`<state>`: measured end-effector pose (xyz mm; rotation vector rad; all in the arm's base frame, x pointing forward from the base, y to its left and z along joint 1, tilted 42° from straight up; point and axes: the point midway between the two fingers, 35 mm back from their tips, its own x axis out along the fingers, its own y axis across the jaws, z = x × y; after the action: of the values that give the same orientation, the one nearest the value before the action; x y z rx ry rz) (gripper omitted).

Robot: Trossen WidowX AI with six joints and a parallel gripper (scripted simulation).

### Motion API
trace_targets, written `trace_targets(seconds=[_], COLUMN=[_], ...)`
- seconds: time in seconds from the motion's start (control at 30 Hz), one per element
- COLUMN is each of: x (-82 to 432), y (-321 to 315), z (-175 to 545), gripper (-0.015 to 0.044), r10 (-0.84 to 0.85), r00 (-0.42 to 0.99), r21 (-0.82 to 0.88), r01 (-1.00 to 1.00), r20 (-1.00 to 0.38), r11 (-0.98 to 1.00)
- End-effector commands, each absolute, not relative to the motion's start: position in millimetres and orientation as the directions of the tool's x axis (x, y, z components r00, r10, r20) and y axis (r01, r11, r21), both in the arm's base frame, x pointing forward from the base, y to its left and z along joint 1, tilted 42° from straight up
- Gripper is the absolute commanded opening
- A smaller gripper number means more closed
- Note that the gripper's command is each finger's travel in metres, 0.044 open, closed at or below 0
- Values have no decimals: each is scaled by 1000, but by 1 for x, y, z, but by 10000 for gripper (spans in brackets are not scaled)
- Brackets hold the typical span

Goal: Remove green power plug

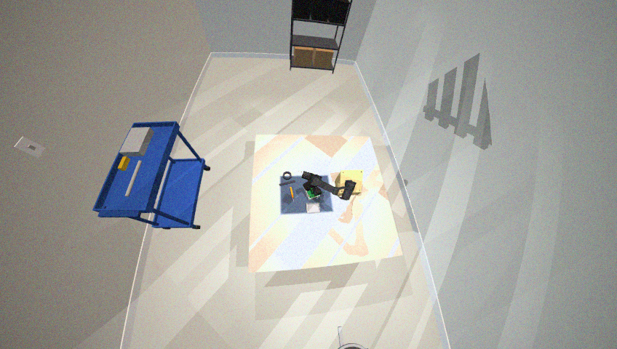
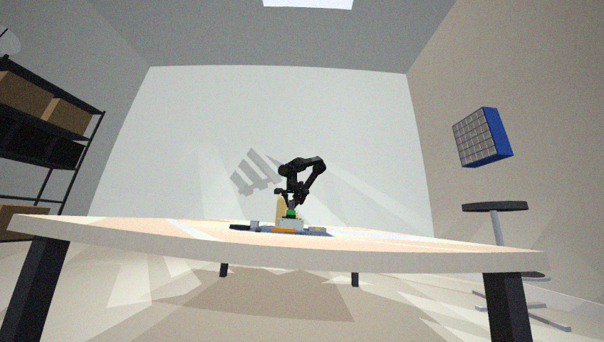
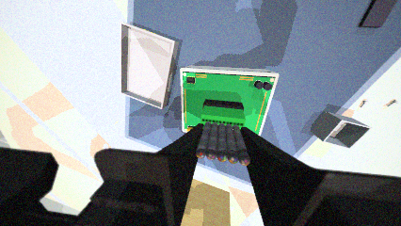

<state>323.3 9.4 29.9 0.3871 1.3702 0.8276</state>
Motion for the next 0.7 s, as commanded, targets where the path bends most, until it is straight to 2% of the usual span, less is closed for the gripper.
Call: trace_targets(seconds=[0.0, 0.2, 0.53, 0.67], x=[320, 318, 323, 324], y=[3, 6, -10, -11], z=[45, 50, 38, 37], gripper=[0, 0, 0, 0], r10=[624, 565, 741, 759], r00=[36, 57, -9, -17], r21=[594, 533, 714, 733], r01=[-271, -268, -274, -274], r20=[-780, -823, -672, -651], r11=[758, 803, 644, 623])
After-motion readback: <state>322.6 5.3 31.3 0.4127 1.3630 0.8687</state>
